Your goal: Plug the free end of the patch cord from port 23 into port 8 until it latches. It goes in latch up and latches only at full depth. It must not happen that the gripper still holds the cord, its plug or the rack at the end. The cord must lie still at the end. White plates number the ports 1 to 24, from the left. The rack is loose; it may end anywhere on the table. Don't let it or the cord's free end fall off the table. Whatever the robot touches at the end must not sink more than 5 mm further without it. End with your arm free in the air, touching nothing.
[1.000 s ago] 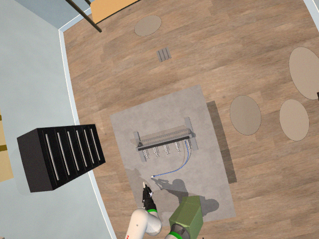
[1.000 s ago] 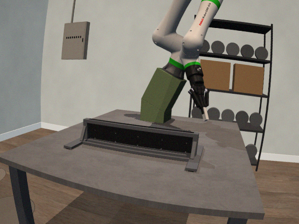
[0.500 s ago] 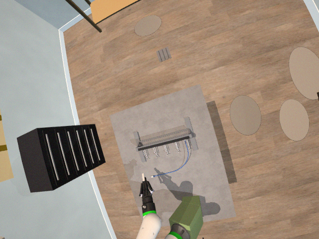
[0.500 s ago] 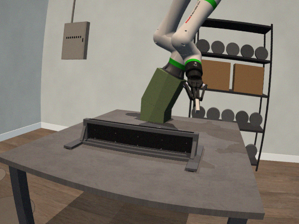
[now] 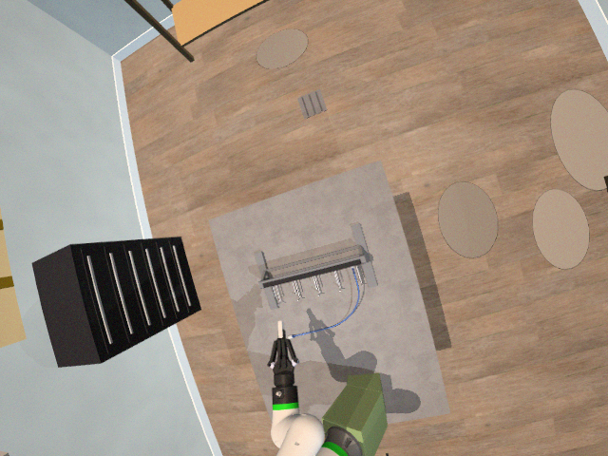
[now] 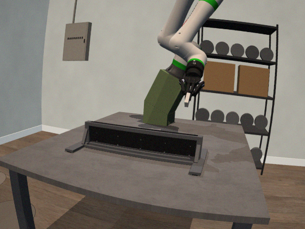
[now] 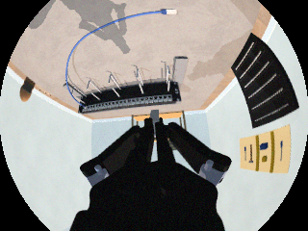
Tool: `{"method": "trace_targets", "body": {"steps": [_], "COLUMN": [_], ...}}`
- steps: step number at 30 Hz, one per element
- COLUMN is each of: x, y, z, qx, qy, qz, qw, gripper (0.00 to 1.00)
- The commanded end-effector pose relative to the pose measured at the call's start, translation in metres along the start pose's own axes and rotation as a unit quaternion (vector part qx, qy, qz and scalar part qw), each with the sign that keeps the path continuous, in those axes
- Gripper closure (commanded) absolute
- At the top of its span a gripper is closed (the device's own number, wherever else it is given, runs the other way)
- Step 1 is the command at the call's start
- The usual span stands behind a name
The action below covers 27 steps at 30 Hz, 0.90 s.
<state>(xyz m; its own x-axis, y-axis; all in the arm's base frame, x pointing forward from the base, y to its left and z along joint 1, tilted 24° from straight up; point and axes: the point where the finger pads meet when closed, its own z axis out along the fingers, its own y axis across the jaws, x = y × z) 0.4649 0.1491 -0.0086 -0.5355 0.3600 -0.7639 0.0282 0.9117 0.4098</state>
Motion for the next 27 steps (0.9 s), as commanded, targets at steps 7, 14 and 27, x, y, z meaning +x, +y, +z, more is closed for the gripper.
{"method": "trace_targets", "body": {"steps": [7, 14, 27], "x": [0.0, 0.001, 0.002], "y": [0.0, 0.001, 0.001], "z": [0.021, 0.057, 0.141], "qx": [-0.001, -0.001, -0.001], "qy": [-0.001, -0.001, -0.001], "qz": [0.0, 0.0, 0.0], "qw": [1.0, 1.0, 1.0], "gripper": [1.0, 1.0, 1.0]}}
